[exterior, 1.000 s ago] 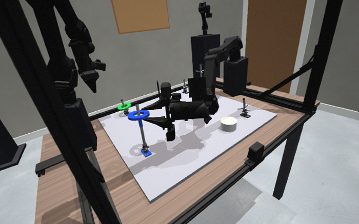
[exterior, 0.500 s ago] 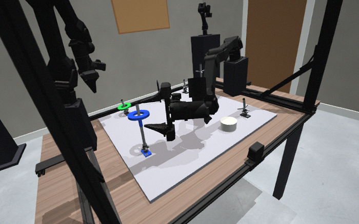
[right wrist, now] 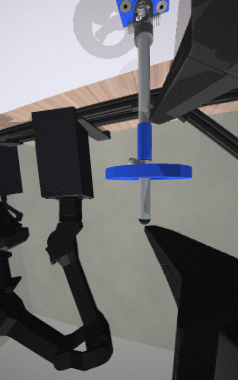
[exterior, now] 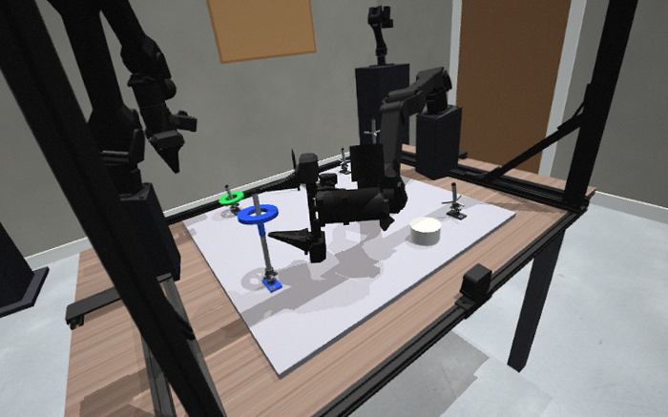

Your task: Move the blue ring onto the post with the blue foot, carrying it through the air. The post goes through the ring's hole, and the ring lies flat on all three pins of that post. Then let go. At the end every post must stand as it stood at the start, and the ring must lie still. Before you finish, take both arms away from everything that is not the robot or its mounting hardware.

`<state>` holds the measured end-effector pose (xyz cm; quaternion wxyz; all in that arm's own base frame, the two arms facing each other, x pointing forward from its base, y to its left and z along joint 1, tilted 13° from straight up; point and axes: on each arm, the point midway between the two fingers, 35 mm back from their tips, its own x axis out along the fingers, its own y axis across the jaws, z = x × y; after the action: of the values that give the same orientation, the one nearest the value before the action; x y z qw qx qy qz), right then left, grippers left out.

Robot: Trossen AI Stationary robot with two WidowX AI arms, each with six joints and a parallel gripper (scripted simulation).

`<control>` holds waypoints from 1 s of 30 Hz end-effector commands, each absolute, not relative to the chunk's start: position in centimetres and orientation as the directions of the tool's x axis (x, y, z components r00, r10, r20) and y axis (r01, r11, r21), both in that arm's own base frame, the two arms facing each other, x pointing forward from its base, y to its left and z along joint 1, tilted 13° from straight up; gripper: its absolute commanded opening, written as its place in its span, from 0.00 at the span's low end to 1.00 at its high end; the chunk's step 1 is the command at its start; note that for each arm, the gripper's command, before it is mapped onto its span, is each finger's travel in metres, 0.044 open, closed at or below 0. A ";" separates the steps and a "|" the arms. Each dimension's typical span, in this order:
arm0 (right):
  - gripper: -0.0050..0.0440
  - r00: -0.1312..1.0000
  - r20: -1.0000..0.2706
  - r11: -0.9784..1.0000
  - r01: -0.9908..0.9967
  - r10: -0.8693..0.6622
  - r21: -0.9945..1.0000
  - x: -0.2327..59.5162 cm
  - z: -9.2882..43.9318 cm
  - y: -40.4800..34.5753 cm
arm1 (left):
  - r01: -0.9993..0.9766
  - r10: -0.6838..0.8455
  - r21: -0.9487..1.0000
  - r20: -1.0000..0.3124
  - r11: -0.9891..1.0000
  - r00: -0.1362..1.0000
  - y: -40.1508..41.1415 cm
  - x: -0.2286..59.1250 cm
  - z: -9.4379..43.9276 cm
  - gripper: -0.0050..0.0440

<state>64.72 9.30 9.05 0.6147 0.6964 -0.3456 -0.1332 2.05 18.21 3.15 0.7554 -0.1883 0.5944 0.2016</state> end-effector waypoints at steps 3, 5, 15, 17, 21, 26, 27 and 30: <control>0.92 0.722 0.237 0.007 -0.307 -0.650 0.952 64.1 8.8 10.0 | -0.530 0.080 -0.048 -0.973 0.846 0.215 18.2 2.1 3.2 0.92; 0.92 0.715 0.232 0.029 -0.284 -0.660 0.958 62.9 8.4 11.3 | -0.530 0.080 -0.048 -0.973 0.846 0.215 18.2 2.1 3.2 0.92; 0.92 0.714 0.231 0.032 -0.281 -0.661 0.959 61.6 12.5 11.6 | -0.530 0.080 -0.048 -0.973 0.846 0.215 18.2 2.1 3.2 0.92; 0.92 0.714 0.231 0.032 -0.281 -0.661 0.959 61.3 13.1 11.6 | -0.530 0.080 -0.048 -0.973 0.846 0.215 18.2 2.1 3.2 0.92; 0.92 0.714 0.232 0.032 -0.282 -0.661 0.959 61.2 13.0 11.8 | -0.530 0.080 -0.048 -0.973 0.846 0.215 18.2 2.1 3.2 0.92; 0.92 0.714 0.231 0.032 -0.281 -0.661 0.959 57.8 11.9 14.9 | -0.530 0.080 -0.048 -0.973 0.846 0.215 18.2 2.1 3.2 0.92; 0.92 0.714 0.231 0.032 -0.281 -0.661 0.959 57.8 11.9 14.9 | -0.530 0.080 -0.048 -0.973 0.846 0.215 18.2 2.1 3.2 0.92; 0.92 0.714 0.231 0.032 -0.281 -0.661 0.959 57.8 11.9 14.9 | -0.530 0.080 -0.048 -0.973 0.846 0.215 18.2 2.1 3.2 0.92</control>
<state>58.11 15.15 11.70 0.6303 0.6806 -0.3429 -0.1478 2.05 18.21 3.15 0.7554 -0.1883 0.5943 0.2016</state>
